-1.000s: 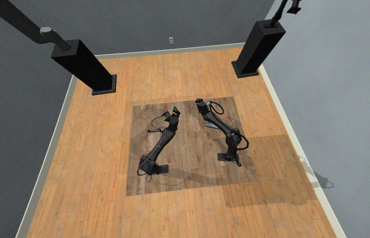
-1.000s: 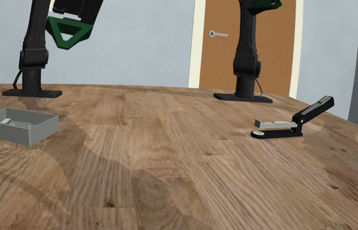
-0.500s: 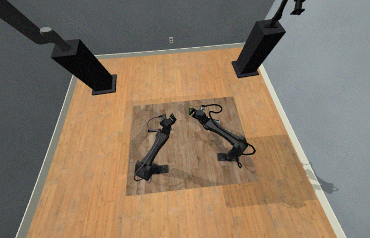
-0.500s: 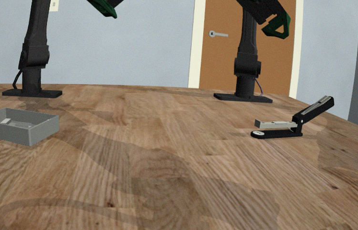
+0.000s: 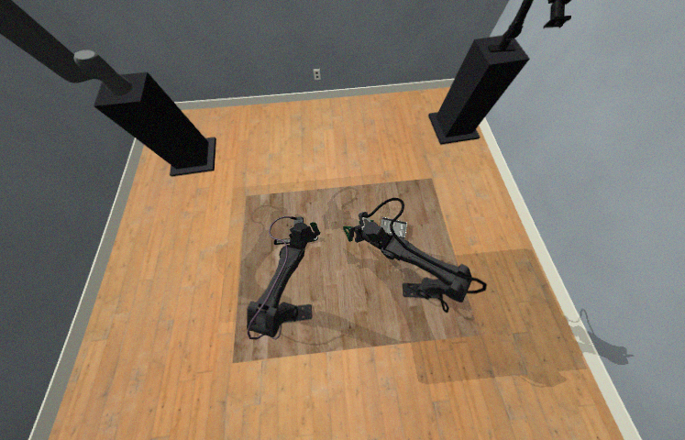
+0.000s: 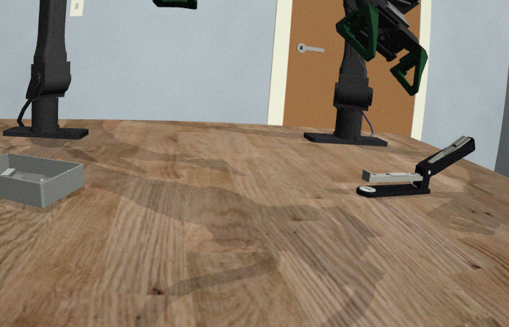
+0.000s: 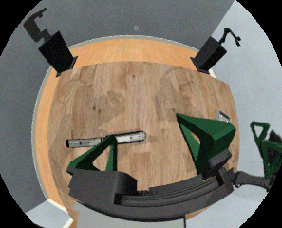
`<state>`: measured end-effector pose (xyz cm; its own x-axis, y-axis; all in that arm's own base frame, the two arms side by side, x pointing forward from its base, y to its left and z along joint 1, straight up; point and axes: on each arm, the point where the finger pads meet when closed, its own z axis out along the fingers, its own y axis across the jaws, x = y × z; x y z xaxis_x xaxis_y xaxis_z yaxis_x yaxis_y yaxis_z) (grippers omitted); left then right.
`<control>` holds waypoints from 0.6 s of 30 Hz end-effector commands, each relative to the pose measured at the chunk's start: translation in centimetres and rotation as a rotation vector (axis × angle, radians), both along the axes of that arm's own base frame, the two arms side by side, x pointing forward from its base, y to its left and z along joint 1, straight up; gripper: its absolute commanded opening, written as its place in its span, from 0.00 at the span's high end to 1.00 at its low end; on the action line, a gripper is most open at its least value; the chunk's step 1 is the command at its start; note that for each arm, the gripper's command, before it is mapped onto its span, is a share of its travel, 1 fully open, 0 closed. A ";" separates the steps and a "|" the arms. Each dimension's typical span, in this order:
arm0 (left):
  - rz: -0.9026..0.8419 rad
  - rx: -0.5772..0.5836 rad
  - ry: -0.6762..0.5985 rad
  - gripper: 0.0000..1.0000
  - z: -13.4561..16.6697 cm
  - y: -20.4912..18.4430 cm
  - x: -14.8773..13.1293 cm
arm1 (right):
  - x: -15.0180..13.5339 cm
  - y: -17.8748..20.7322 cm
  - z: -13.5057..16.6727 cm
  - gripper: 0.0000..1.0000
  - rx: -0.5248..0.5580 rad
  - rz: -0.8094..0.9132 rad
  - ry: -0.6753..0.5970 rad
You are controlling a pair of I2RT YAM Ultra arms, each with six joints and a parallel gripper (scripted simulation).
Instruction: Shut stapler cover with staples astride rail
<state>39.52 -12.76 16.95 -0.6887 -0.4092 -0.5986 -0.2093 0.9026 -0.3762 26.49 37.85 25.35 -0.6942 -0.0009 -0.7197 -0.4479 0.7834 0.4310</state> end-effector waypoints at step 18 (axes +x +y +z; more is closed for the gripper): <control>-0.185 0.123 0.207 0.00 -4.7 3.5 -3.2 | -12.4 -1.1 1.6 0.00 -0.186 0.567 -0.313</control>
<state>36.32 -9.05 11.68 -0.8574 -0.2188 -0.4657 -0.1254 0.9666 -0.2234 14.85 37.17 26.78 -0.3493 -0.4279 -0.8336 -0.8731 0.4716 0.1238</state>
